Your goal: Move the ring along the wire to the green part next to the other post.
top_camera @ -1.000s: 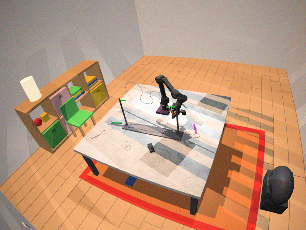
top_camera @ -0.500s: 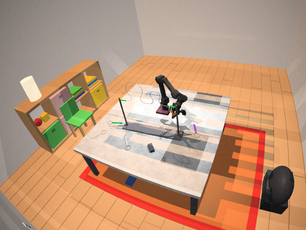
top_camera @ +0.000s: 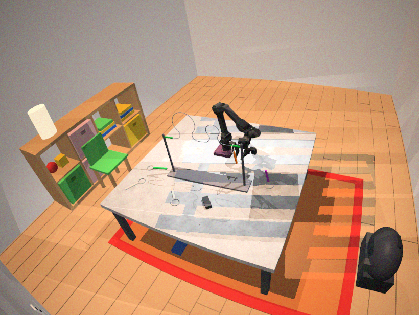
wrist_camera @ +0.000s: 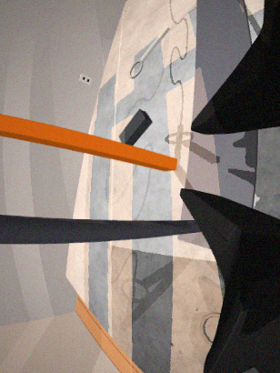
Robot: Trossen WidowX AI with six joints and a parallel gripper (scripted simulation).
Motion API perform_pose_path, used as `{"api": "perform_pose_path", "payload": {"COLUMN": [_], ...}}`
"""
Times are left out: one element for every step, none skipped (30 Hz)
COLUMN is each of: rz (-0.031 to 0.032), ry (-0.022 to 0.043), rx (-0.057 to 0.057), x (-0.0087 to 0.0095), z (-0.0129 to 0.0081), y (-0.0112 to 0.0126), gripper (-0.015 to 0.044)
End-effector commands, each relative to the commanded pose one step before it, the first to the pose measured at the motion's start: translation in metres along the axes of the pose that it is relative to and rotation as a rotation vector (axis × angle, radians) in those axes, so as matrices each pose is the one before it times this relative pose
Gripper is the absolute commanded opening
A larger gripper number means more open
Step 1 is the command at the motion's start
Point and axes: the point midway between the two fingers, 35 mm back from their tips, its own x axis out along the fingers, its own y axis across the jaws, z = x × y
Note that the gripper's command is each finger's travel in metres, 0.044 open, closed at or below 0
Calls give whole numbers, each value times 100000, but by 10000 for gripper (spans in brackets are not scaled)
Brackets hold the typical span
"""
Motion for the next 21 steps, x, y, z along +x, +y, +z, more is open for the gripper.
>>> {"api": "perform_pose_path", "payload": {"rz": [440,18,7,0,0,0,0,0,0,0,0,0,0,0,0,0,0,0,0,0,0], "ry": [-1176,-93,-33,0,0,0,0,0,0,0,0,0,0,0,0,0,0,0,0,0,0], "rx": [1650,-5,-2,0,0,0,0,0,0,0,0,0,0,0,0,0,0,0,0,0,0], "x": [-1685,-196,-65,0,0,0,0,0,0,0,0,0,0,0,0,0,0,0,0,0,0], "z": [474,16,6,0,0,0,0,0,0,0,0,0,0,0,0,0,0,0,0,0,0], "y": [-138,-23,-8,0,0,0,0,0,0,0,0,0,0,0,0,0,0,0,0,0,0], "gripper": [160,160,160,160,160,160,160,160,160,160,160,160,160,160,160,160,160,160,160,160,160]}}
